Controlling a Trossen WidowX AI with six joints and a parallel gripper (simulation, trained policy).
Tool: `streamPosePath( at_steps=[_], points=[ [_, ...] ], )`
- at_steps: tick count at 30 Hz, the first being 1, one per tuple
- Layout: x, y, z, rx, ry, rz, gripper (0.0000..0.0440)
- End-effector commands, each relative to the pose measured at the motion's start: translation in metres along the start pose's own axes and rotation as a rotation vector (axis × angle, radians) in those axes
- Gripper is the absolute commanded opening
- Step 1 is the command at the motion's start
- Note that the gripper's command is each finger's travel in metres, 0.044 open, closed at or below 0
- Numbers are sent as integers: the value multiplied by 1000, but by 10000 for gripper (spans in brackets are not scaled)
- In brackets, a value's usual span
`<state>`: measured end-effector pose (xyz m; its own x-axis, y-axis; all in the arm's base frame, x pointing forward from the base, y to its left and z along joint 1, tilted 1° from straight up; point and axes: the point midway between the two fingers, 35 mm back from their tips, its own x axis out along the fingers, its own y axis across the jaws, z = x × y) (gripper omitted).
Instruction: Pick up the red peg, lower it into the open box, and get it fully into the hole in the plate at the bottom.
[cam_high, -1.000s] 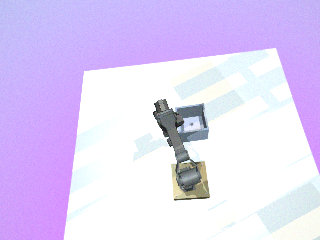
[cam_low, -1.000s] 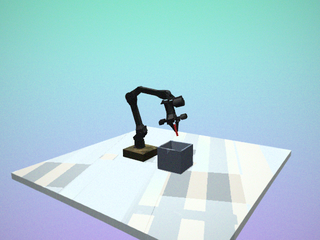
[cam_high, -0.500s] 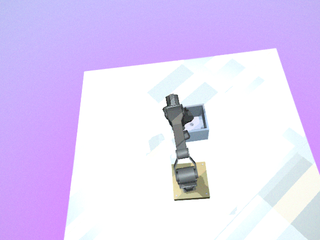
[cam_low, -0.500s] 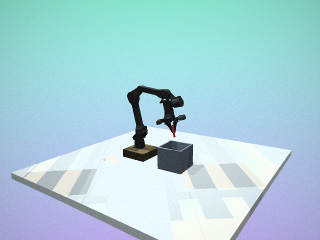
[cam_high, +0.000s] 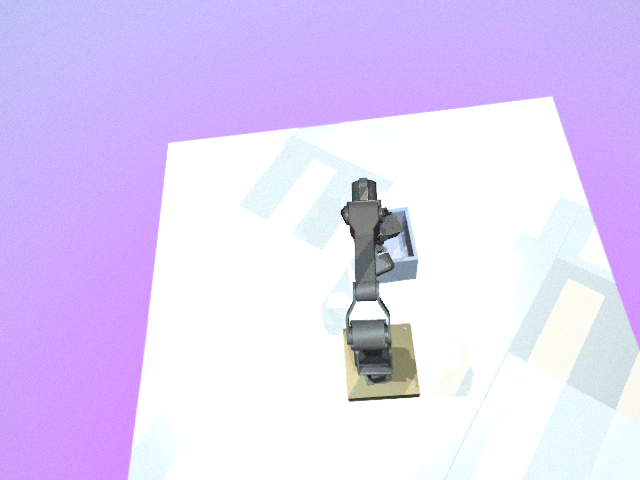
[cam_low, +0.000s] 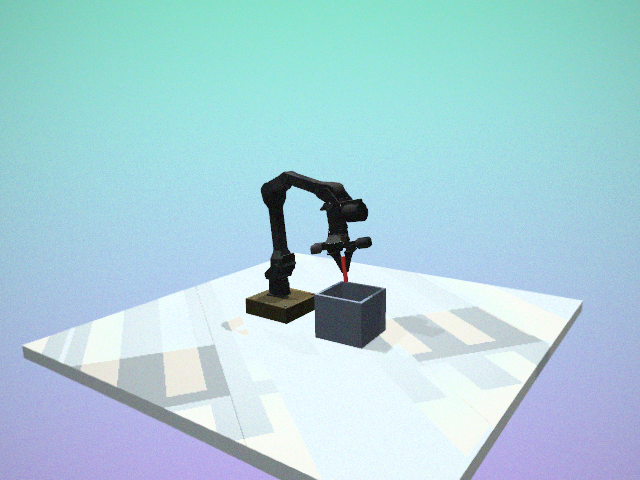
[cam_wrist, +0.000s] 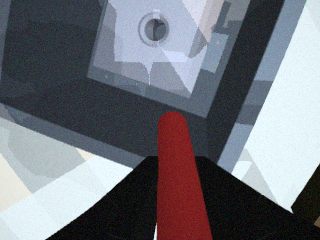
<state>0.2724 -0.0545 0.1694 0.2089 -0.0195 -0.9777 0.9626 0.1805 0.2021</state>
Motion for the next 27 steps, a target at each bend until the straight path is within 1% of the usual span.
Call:
streamPosePath(
  at_steps=[1,14,27],
  points=[
    [6,3,9,-1,6,-7,0],
    [37,3,35,-1,18,-44,0],
    [71,9,45,-25,45,-42,0]
  ],
)
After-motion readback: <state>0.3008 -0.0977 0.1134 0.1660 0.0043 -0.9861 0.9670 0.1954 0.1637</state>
